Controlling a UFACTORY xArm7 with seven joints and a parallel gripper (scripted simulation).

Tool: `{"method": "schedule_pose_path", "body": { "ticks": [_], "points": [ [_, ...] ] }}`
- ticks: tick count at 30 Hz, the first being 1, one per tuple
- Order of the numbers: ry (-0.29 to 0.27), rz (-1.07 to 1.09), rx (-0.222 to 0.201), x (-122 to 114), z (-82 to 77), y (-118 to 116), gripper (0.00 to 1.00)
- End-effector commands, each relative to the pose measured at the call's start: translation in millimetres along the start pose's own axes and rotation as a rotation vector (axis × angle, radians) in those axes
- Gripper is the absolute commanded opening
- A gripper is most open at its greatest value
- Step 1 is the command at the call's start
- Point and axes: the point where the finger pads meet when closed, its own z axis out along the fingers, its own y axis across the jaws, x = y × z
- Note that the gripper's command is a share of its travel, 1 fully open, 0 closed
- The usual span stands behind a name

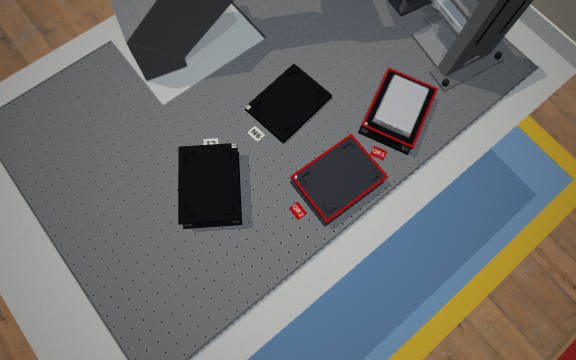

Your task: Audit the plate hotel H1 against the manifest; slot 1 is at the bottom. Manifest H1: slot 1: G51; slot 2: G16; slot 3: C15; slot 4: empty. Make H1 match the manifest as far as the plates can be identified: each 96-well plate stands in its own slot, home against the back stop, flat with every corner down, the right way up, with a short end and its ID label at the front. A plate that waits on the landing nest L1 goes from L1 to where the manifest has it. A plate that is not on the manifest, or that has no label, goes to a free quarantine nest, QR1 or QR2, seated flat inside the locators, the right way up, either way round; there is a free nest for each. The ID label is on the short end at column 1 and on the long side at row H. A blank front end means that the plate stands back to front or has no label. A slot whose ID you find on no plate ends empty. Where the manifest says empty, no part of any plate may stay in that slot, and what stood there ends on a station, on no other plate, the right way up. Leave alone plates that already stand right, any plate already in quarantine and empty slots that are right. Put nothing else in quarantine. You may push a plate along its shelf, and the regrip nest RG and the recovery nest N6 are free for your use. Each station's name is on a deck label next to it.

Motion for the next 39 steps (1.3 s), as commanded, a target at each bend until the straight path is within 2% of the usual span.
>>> {"method": "schedule_pose_path", "body": {
  "ticks": [1, 39],
  "points": [
    [0.001, 0.0, 0.003, 0.2, 6.8, -1.2, 0.0],
    [0.001, 0.0, 0.003, 0.2, 63.6, -1.3, 0.0]
  ]
}}
